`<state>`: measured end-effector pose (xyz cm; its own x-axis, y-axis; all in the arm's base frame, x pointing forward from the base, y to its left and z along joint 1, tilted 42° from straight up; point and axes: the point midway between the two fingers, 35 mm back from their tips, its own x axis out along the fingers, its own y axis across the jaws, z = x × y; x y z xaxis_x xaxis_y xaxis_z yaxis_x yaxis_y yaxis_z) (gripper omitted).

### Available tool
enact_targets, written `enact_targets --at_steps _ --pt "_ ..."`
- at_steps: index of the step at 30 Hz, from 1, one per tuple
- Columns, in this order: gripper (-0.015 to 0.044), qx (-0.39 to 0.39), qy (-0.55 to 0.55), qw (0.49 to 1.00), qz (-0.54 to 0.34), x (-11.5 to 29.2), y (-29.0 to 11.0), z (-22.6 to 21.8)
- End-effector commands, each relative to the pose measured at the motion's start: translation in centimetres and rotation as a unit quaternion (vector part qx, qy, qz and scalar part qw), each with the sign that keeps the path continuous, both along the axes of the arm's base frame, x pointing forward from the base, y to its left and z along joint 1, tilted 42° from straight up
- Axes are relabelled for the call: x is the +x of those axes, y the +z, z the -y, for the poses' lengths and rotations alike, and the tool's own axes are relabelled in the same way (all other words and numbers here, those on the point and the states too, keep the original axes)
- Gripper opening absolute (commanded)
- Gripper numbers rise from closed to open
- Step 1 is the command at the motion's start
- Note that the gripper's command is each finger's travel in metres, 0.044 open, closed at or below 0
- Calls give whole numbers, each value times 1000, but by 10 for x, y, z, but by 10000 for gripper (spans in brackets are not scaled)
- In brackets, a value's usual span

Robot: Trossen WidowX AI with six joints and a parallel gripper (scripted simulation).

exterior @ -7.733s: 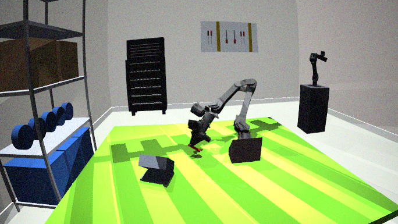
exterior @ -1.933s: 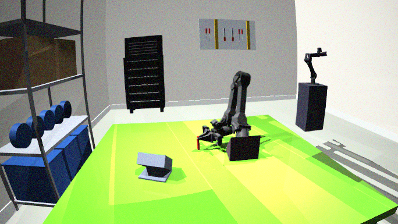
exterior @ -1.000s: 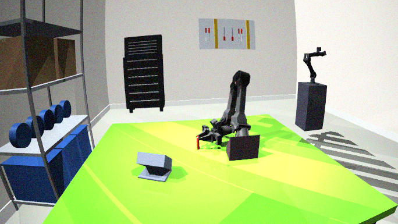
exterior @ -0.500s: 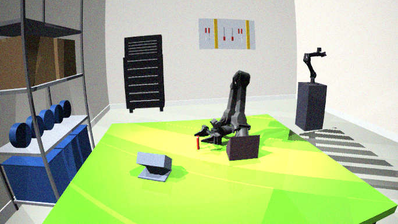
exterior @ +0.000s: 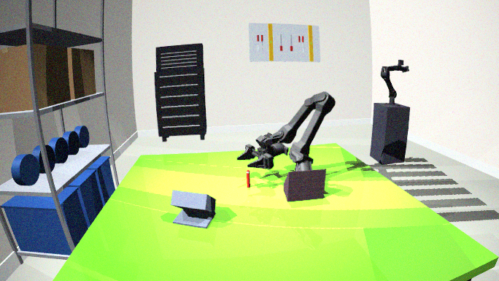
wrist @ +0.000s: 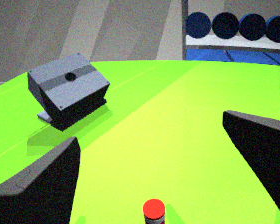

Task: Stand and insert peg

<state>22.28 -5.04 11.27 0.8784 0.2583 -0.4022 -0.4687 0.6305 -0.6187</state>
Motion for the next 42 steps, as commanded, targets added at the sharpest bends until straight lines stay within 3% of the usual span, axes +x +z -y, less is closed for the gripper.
enact_targets --at_steps 1,8,15,29,42 --pt "440 -3 -7 1000 4 1 29 -25" --pt "440 24 -19 998 47 -21 75 -65" --pt "440 33 -24 998 44 -23 78 -68" --pt "440 82 -134 975 -155 -15 48 -55" --pt "440 45 -251 912 -320 -15 21 -43"
